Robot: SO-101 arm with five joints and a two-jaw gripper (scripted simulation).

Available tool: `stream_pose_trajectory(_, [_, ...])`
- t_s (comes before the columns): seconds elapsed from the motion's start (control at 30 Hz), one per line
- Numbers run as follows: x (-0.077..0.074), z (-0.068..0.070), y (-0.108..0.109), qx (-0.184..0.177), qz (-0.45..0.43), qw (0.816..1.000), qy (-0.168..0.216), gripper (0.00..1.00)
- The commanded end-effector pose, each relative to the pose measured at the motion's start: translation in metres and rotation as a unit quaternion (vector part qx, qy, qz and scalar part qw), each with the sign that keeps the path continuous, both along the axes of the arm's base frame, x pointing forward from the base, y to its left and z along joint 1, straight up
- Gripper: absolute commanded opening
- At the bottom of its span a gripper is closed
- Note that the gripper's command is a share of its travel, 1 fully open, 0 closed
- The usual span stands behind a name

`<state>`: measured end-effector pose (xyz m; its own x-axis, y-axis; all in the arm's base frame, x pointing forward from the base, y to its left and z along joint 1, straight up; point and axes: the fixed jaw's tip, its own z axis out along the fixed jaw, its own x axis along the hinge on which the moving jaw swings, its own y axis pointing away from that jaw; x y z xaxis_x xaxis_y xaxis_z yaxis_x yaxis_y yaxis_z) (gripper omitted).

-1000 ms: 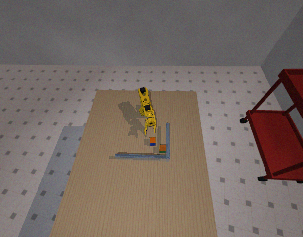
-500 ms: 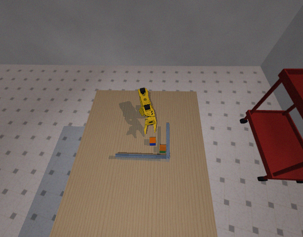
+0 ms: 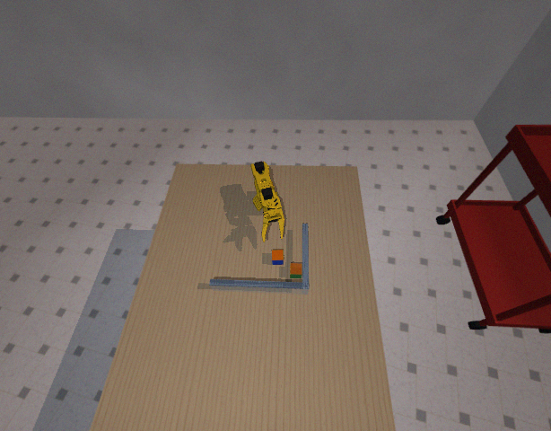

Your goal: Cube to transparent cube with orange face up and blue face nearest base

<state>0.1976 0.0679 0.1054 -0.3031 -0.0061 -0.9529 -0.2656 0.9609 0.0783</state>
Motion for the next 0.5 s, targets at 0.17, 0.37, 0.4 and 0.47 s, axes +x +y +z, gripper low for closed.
stream_pose_trajectory(0.17, [0.0013,0.0197,0.0001,0.013,0.000,0.999,-0.045,0.35])
stream_pose_trajectory(0.37, [0.0012,0.0208,0.0001,0.014,0.000,0.999,-0.048,0.35])
stream_pose_trajectory(0.4, [0.0012,0.0208,0.0001,0.014,0.000,0.999,-0.048,0.35])
stream_pose_trajectory(0.47, [0.0012,0.0208,0.0001,0.014,0.000,0.999,-0.048,0.35])
